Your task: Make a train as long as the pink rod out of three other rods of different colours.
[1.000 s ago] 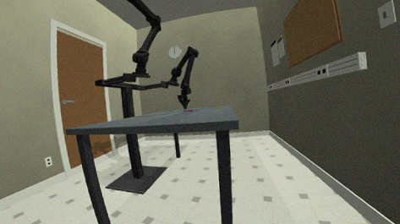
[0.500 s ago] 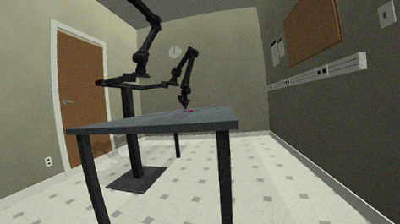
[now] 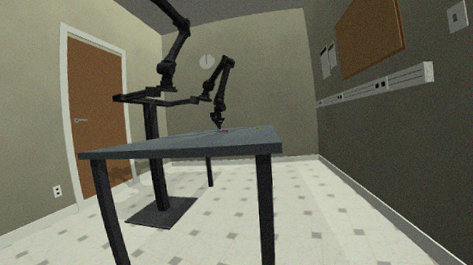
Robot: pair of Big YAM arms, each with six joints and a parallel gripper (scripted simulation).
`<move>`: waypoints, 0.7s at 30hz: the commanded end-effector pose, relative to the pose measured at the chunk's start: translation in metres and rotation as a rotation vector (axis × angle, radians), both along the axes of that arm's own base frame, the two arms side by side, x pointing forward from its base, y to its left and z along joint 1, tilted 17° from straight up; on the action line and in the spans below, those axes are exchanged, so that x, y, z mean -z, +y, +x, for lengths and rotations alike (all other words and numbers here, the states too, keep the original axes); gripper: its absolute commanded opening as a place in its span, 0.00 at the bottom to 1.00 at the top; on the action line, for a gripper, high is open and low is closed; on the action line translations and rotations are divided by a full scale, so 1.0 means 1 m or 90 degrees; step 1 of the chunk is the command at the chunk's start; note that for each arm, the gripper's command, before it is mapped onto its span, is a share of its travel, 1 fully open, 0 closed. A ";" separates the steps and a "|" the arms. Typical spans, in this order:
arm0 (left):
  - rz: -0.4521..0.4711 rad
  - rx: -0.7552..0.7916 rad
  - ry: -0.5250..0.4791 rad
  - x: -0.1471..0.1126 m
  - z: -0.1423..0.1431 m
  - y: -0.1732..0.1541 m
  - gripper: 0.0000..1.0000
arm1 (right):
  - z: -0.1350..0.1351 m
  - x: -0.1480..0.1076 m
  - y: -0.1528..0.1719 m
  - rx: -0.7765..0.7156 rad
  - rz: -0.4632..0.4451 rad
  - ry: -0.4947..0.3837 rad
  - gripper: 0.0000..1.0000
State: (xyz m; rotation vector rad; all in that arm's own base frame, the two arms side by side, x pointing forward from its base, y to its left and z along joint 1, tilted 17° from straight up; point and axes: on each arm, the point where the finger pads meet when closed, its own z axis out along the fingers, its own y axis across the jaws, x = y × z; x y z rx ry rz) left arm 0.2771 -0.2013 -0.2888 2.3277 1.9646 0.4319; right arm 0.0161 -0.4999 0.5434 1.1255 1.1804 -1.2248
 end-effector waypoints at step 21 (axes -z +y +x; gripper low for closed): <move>-0.013 -0.003 -0.010 -0.006 0.007 -0.001 0.04 | -0.011 -0.023 0.009 0.014 -0.039 -0.009 1.00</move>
